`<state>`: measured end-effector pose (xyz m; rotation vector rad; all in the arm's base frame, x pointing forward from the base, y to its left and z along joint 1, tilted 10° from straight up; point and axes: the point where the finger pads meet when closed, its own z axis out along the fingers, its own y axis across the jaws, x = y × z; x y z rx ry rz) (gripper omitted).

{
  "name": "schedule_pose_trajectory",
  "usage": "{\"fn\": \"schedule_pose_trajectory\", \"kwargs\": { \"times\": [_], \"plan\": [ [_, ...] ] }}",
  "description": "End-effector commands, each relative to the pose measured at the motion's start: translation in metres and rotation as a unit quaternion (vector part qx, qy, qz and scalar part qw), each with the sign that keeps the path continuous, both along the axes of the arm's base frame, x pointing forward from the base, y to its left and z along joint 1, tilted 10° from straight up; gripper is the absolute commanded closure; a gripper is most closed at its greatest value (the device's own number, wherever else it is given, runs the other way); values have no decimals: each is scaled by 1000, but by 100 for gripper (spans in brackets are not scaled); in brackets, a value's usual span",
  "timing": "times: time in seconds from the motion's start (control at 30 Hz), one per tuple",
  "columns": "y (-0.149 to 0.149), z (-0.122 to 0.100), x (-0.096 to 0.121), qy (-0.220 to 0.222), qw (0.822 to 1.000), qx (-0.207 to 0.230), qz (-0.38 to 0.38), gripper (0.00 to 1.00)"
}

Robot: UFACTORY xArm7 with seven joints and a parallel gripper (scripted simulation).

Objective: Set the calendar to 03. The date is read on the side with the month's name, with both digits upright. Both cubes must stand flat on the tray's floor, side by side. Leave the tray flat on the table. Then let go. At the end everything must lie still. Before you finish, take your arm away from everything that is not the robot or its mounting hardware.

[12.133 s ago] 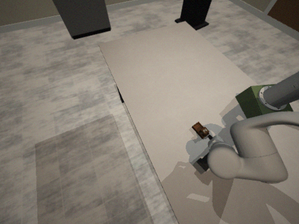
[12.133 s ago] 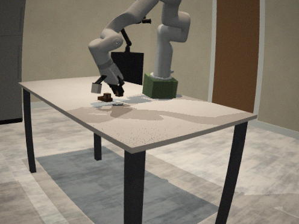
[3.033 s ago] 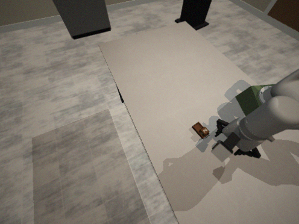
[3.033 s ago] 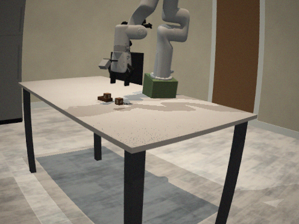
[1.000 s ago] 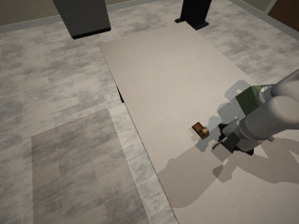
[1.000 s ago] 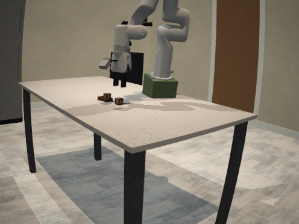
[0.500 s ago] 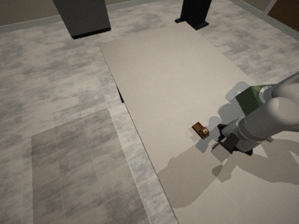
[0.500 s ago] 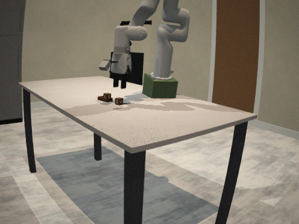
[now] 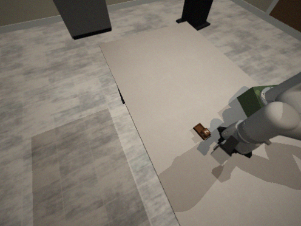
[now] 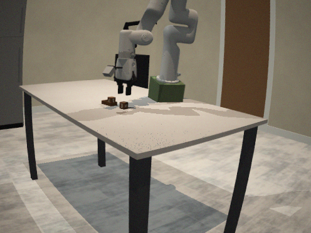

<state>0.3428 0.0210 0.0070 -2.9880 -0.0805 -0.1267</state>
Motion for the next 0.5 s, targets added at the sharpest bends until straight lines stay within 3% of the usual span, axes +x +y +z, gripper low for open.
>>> {"fn": "schedule_pose_trajectory", "kwargs": {
  "times": [0.0, 0.47],
  "plan": [
    [1, -7, 2, -3, 1000, 3, 0, 53],
    [4, -23, 3, -3, 1000, 3, 0, 53]
  ]
}}
